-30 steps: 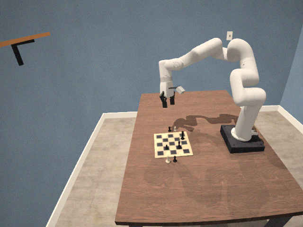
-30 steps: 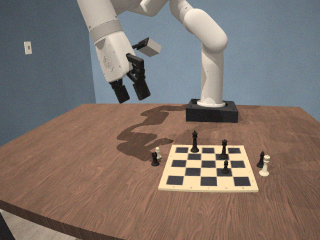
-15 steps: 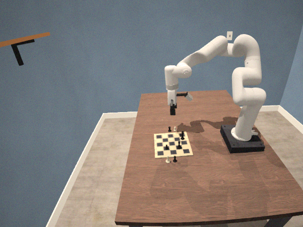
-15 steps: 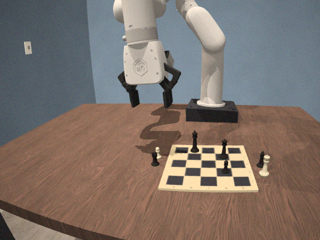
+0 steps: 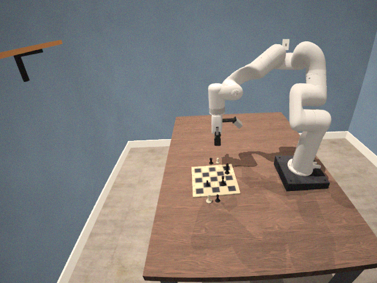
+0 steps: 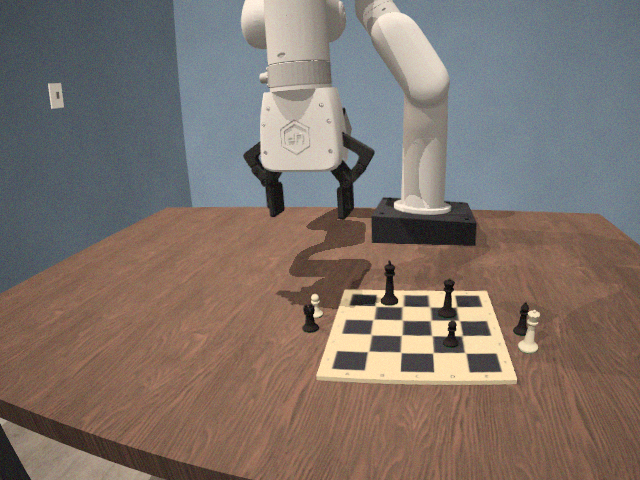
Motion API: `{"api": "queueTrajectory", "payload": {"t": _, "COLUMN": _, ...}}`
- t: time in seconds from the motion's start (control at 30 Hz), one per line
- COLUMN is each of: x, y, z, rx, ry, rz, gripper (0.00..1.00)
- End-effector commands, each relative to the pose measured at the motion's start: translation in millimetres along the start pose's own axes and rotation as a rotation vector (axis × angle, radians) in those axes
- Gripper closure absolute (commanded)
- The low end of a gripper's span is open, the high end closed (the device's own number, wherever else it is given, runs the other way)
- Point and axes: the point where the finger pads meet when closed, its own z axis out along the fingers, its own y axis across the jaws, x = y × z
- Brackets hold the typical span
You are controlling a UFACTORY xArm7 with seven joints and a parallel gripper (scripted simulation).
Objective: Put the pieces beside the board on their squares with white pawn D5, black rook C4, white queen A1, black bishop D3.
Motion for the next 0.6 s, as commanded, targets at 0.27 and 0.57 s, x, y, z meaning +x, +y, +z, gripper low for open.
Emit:
{"api": "queueTrajectory", "payload": {"t": 0.27, "x": -1.1, "y": 0.0, "z": -1.3, "rx": 0.001, "ry": -0.003, "rz": -0.001, "gripper": 0.00}}
{"api": "queueTrajectory", "payload": {"t": 0.57, "x": -0.3, "y": 0.4, "z": 0.5, "rx": 0.000, "ry": 0.000, "rz": -0.096, "gripper": 0.00}}
